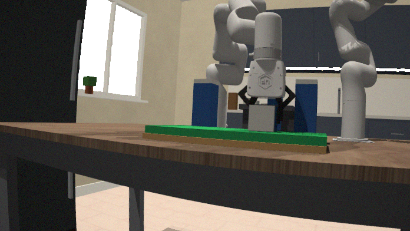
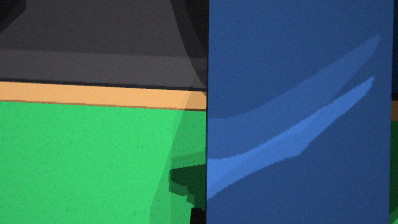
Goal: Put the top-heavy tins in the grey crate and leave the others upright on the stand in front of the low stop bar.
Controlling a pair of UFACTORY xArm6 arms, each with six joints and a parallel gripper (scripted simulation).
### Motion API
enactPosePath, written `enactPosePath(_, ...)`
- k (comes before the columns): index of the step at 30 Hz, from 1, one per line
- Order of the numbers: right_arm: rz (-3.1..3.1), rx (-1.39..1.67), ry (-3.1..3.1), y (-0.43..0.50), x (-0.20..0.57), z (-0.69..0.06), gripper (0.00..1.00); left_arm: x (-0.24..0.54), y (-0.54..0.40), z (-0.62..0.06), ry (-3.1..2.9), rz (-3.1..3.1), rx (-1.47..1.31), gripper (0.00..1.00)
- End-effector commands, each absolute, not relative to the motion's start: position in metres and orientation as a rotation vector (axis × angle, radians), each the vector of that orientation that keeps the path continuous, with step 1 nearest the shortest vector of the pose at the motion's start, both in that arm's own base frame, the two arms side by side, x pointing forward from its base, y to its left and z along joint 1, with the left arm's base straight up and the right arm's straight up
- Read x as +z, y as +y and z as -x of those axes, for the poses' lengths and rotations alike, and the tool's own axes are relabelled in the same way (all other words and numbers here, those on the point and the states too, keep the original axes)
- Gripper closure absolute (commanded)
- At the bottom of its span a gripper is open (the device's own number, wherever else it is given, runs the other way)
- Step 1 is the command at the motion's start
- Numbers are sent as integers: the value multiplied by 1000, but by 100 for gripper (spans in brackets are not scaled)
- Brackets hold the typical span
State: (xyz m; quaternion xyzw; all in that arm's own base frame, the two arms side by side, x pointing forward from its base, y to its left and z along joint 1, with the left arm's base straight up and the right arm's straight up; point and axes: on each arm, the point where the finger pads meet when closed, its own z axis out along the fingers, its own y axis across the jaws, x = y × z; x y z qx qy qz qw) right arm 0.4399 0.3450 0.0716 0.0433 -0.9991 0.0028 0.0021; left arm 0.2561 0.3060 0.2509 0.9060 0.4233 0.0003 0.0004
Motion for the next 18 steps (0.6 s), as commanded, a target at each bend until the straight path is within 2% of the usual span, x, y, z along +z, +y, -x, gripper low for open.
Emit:
enactPosePath(1,-136,0,-3143,347,80,-442,100,252,307,-257,1330,-2847,7,0)
enactPosePath(18,-138,0,-3142,348,85,-443,100,252,307,-257,1330,-2847,7,0)
